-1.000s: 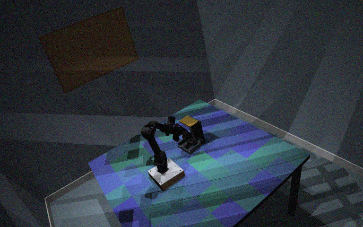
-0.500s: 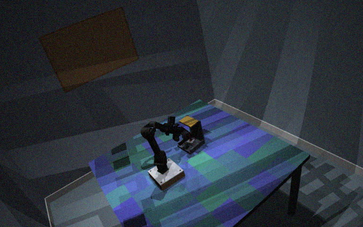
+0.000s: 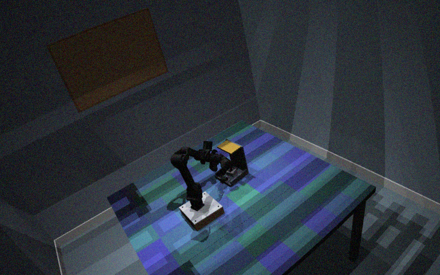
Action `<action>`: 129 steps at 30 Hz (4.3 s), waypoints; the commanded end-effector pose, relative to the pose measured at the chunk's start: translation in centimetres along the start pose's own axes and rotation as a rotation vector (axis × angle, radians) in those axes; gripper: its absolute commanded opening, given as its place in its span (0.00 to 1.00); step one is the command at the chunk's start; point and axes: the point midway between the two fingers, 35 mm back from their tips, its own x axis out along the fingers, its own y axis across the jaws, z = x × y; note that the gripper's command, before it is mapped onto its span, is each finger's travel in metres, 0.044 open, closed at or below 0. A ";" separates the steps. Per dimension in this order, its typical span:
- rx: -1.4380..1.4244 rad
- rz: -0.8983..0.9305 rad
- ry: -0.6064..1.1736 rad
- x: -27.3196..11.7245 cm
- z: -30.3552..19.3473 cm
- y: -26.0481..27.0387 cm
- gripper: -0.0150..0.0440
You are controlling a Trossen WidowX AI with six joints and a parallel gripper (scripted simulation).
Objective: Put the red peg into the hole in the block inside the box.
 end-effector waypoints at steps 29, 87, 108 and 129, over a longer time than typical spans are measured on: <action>0.003 0.003 0.002 1.8 2.5 0.1 0.25; 0.003 0.003 0.002 2.0 2.7 0.1 0.25; 0.003 0.003 0.002 1.8 2.4 0.1 0.25; 0.003 0.003 -0.001 -1.8 4.4 1.3 0.63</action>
